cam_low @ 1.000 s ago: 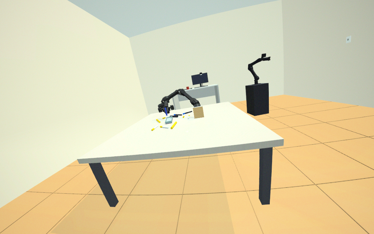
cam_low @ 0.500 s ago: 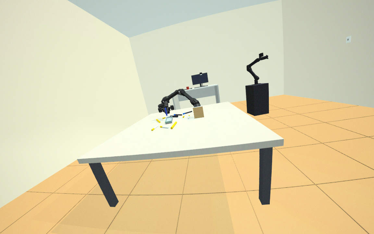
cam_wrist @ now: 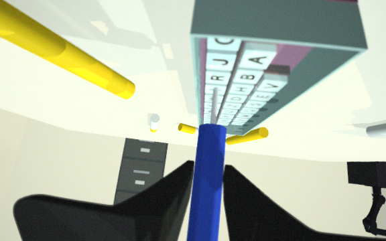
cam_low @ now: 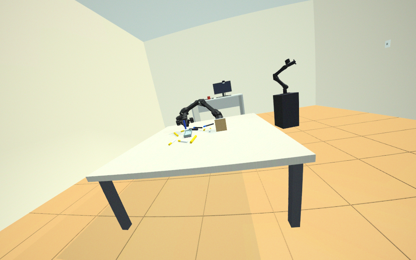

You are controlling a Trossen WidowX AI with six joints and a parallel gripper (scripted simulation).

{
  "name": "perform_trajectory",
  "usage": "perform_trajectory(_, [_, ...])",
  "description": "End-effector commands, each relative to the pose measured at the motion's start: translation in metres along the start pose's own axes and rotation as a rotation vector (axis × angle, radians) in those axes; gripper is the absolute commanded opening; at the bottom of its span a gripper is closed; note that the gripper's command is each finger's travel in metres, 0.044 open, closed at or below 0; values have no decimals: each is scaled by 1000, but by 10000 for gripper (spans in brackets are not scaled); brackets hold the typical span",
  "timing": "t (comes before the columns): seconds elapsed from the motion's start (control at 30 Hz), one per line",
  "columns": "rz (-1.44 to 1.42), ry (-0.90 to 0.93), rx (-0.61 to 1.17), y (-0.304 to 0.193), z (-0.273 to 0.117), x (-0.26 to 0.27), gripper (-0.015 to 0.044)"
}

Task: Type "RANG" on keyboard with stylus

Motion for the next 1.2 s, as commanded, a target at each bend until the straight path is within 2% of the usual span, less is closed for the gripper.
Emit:
perform_trajectory(0.0, [-3, -4, -1, 2, 2, 0, 81])
perform_trajectory(1.17, [-3, -4, -2, 9, 6, -1, 81])
Point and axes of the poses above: the point midway between the two fingers, 35 mm back from their tips, its own z axis out along the fingers, its own x axis across the jaws, y = z × x, the point moved 9 cm from there along -z, back along the fingers, and after that the axes turned 2 degrees about -z, right-handed, at the moved point
